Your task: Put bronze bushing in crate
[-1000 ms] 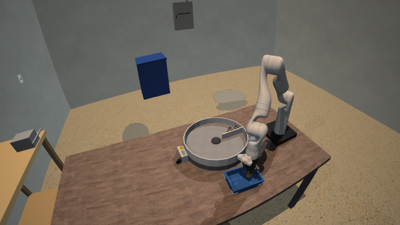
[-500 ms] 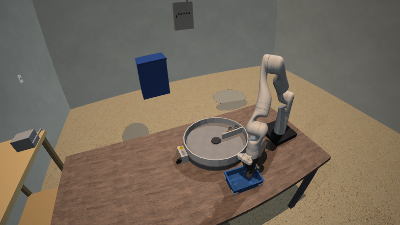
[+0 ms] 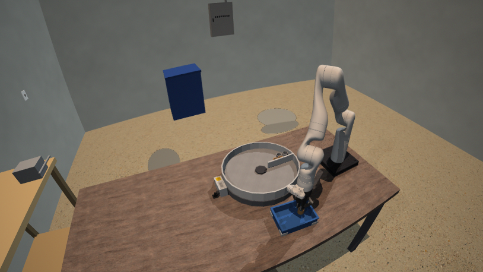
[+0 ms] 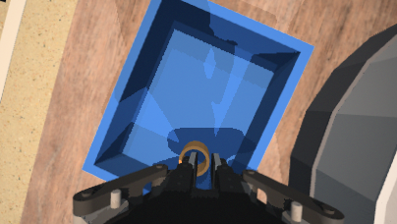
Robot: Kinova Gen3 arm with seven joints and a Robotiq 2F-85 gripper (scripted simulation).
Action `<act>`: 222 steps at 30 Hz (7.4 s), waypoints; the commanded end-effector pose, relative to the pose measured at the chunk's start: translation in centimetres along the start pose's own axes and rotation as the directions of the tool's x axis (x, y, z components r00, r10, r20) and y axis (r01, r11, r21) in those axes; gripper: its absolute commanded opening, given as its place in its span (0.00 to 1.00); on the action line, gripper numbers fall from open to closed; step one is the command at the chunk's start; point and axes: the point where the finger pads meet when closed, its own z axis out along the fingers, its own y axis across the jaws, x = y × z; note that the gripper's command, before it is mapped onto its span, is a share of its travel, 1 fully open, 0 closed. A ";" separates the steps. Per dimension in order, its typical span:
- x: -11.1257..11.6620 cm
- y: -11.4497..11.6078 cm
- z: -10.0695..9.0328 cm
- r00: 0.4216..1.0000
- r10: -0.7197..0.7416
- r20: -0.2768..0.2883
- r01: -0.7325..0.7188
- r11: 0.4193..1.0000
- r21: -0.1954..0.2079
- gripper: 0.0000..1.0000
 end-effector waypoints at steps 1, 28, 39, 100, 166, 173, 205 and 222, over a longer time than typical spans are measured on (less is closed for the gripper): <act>0.1 0.0 -0.2 1.000 0.001 -0.005 -0.001 1.000 0.001 0.16; 0.1 0.0 -0.8 1.000 0.000 -0.004 0.000 1.000 0.001 0.16; 0.1 0.1 -1.2 1.000 0.000 -0.004 0.000 1.000 0.001 0.16; 0.0 0.1 -12.4 1.000 0.000 -0.003 0.000 1.000 0.001 0.16; 0.0 0.1 -12.4 1.000 0.000 -0.003 0.000 1.000 0.001 1.00; 0.0 0.1 -12.4 1.000 0.000 -0.003 0.000 1.000 0.001 1.00; 0.8 0.2 -12.9 0.887 -0.462 -0.003 0.462 0.887 -0.001 1.00; 1.2 0.2 -13.2 0.752 -0.659 -0.002 0.659 0.752 -0.002 1.00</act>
